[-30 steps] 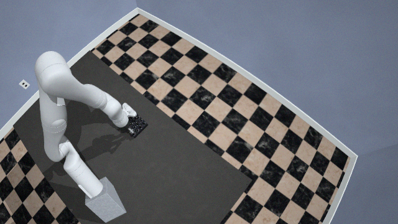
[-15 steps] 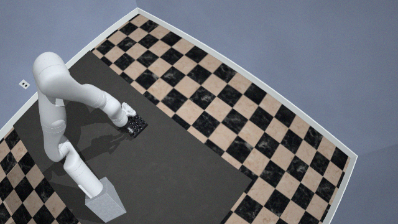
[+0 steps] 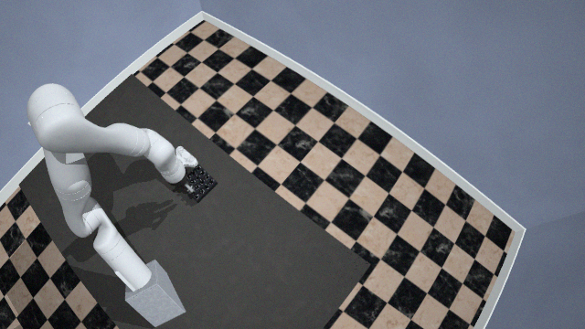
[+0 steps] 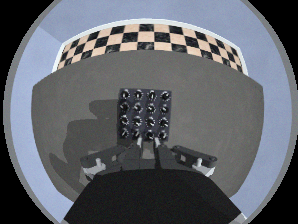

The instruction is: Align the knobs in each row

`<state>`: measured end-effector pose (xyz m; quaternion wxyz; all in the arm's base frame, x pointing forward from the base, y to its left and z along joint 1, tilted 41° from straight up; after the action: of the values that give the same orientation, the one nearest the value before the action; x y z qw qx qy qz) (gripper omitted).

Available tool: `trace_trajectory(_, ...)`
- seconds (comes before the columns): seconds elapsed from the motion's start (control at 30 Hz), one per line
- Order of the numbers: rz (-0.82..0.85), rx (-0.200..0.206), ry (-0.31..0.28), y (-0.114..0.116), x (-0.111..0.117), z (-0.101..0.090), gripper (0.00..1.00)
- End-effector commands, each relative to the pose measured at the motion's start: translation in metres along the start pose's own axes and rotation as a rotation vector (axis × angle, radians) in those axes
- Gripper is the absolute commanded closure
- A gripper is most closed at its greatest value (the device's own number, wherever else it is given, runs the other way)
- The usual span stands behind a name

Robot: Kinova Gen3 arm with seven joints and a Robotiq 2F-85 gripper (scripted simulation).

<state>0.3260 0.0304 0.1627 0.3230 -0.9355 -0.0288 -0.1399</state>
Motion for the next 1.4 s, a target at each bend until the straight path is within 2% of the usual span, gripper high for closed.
trace_trajectory(0.0, 0.007, -0.005, 0.007, 0.004, 0.002, -0.005, 0.81)
trace_trajectory(0.8, 0.044, -0.006, -0.001, 0.004, -0.001, -0.005, 0.81)
trace_trajectory(1.17, 0.199, -0.012, -0.028, 0.005, -0.008, -0.003, 0.81)
trace_trajectory(1.37, 0.387, -0.023, -0.054, 0.006, -0.015, -0.001, 0.81)
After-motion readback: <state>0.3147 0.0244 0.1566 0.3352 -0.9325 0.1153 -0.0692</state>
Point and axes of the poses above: the point where the finger pads meet when closed, its own z axis out along the fingers, its own y axis across the jaws, x = y × z, the point moved 4 cm from there along -z, back along the fingers, and after that the axes turned 6 degrees about -z, right-handed, at the moved point
